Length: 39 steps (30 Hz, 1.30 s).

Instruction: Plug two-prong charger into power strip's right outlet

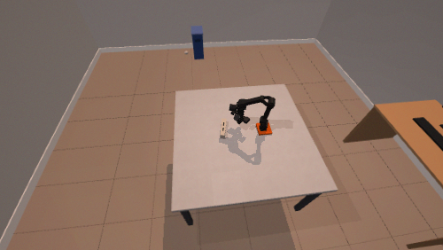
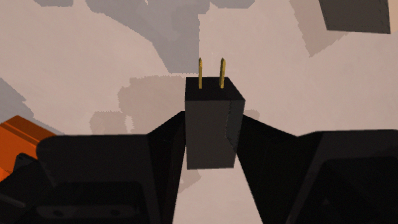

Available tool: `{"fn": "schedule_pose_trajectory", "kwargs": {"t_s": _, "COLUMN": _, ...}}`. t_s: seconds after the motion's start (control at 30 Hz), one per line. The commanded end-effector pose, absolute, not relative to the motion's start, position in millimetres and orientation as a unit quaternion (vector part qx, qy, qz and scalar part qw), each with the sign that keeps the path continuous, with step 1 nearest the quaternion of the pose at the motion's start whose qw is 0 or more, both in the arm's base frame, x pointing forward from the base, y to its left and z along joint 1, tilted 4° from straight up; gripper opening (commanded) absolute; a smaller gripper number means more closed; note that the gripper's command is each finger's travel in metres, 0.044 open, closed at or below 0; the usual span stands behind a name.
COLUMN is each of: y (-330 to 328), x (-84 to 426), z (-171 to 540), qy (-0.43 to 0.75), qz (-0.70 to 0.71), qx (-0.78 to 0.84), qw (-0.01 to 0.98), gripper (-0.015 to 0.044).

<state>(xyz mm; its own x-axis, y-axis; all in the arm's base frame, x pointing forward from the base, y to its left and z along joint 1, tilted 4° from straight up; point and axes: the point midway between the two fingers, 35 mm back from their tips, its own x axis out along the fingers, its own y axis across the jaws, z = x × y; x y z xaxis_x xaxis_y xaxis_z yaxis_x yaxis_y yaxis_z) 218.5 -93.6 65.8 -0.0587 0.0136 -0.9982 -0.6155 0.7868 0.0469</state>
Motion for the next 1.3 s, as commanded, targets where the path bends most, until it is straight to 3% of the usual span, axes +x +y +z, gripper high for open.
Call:
{"fn": "schedule_pose_trajectory", "kwargs": {"t_s": 0.0, "y": -92, "x": 222, "z": 66, "qy": 0.689, "qz": 0.228, "qx": -0.203, "qw": 0.657, "gripper": 0.0}}
{"fn": "schedule_pose_trajectory", "kwargs": {"t_s": 1.27, "y": -74, "x": 243, "z": 43, "qy": 0.724, "qz": 0.064, "qx": -0.024, "qw": 0.686, "gripper": 0.0}}
